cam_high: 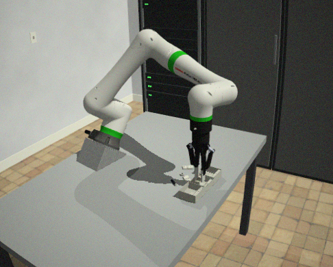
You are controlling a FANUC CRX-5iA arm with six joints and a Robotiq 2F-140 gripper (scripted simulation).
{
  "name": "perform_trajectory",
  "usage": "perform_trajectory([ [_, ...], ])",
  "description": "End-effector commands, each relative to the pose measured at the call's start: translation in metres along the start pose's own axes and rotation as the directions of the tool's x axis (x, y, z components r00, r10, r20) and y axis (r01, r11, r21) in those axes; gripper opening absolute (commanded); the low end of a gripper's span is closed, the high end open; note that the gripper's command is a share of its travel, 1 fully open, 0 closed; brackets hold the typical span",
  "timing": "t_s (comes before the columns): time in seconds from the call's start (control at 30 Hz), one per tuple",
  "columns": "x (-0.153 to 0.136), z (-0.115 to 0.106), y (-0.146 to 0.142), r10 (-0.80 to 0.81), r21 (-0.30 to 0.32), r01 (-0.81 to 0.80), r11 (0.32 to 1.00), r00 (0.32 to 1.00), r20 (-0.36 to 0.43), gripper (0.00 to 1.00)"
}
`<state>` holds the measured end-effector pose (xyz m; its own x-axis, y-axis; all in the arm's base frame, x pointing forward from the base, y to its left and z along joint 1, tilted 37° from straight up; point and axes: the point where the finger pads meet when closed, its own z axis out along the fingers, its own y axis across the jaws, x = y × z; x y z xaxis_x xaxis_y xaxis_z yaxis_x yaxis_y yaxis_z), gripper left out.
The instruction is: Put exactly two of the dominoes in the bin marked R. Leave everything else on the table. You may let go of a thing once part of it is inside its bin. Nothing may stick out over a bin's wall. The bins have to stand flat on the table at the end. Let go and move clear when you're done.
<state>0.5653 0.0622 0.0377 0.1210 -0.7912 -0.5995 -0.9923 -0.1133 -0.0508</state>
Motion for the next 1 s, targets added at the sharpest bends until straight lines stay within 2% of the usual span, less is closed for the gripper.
perform_trajectory([
  [0.0, 0.0, 0.007, 0.0, 0.0, 0.001, 0.0, 1.0, 1.0, 0.0, 0.13],
  [0.23, 0.0, 0.017, 0.0, 0.0, 0.001, 0.0, 1.0, 1.0, 0.0, 0.13],
  [0.6, 0.0, 0.018, 0.0, 0.0, 0.001, 0.0, 1.0, 1.0, 0.0, 0.13],
  [0.63, 0.0, 0.018, 0.0, 0.0, 0.001, 0.0, 1.0, 1.0, 0.0, 0.19],
  [0.97, 0.0, 0.018, 0.0, 0.0, 0.001, 0.0, 1.0, 1.0, 0.0, 0.19],
])
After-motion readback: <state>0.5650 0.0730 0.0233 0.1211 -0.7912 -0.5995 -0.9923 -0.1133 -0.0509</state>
